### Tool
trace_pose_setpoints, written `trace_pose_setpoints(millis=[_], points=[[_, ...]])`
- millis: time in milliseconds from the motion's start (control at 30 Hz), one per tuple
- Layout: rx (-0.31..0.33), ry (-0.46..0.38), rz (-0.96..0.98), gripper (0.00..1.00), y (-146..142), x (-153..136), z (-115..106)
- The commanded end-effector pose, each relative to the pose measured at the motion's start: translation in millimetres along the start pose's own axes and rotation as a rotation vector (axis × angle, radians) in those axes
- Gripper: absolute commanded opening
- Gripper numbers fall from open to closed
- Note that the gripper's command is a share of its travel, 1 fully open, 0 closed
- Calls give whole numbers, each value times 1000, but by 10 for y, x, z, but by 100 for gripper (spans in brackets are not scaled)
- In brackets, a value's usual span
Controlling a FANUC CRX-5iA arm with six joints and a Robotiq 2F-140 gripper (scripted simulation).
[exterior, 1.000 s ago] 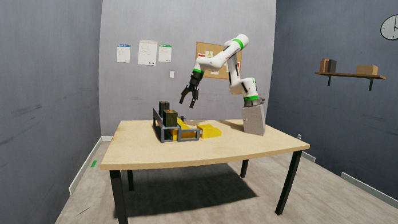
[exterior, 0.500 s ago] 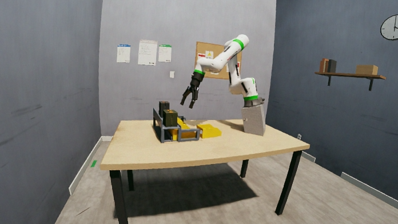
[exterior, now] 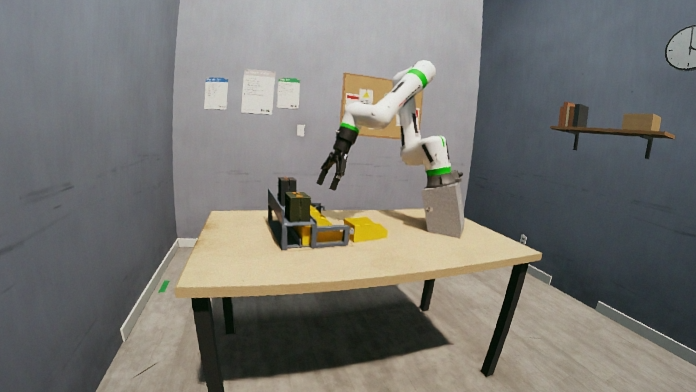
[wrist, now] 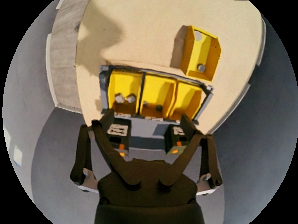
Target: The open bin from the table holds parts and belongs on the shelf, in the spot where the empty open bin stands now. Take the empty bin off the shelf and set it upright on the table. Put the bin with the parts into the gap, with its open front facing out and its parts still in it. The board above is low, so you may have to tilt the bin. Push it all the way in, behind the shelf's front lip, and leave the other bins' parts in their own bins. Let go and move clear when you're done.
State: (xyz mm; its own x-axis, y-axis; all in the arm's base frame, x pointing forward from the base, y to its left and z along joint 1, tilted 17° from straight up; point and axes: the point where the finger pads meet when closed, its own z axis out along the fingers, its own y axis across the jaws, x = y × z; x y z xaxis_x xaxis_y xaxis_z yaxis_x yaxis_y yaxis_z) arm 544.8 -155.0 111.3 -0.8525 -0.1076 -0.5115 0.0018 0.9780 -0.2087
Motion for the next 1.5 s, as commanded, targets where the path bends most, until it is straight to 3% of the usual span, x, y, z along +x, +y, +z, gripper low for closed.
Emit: trace_pose_setpoints(millis=[0, 1467], points=[[0, -5, 15, 100, 2, -2, 0], [-4, -15, 80, 100, 14, 27, 19]])
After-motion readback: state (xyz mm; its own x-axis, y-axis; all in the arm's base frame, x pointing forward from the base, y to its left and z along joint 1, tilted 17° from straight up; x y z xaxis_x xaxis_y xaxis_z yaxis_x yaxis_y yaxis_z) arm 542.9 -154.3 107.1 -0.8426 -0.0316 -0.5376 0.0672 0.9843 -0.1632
